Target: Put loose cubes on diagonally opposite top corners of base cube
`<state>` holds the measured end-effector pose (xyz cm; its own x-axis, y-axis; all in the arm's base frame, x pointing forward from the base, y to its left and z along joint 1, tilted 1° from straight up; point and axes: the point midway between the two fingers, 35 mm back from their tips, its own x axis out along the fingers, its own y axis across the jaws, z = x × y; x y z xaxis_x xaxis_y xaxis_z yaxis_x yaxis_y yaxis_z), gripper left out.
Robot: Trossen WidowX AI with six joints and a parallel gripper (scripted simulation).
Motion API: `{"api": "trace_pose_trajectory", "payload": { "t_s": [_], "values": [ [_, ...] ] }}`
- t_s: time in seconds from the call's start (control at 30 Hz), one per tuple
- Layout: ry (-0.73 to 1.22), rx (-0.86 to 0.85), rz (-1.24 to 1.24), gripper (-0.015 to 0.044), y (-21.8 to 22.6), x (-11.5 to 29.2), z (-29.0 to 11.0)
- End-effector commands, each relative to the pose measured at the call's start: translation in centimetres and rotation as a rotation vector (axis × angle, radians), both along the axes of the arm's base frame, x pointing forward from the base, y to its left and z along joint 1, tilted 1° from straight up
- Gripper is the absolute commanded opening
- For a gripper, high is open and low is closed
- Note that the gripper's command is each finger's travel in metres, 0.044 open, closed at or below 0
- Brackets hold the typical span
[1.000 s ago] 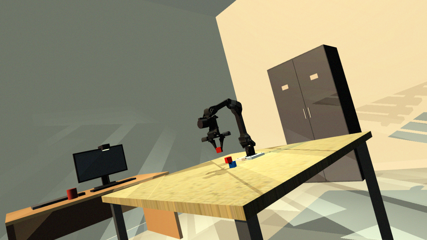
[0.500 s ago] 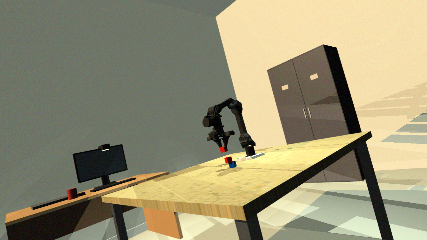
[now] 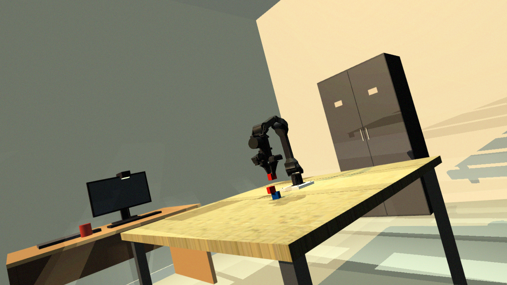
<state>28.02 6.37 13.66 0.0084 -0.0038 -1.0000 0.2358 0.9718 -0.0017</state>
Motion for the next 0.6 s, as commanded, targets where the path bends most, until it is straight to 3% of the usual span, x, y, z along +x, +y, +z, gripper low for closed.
{"api": "trace_pose_trajectory", "payload": {
  "t_s": [0.0, 0.57],
  "values": [
    [-0.006, 0.004, -0.091, 0.0105, 1.1, 0.0, 0.0],
    [-0.006, 0.005, -0.161, 0.0105, 1.8, -0.3, -2.9]
  ]
}}
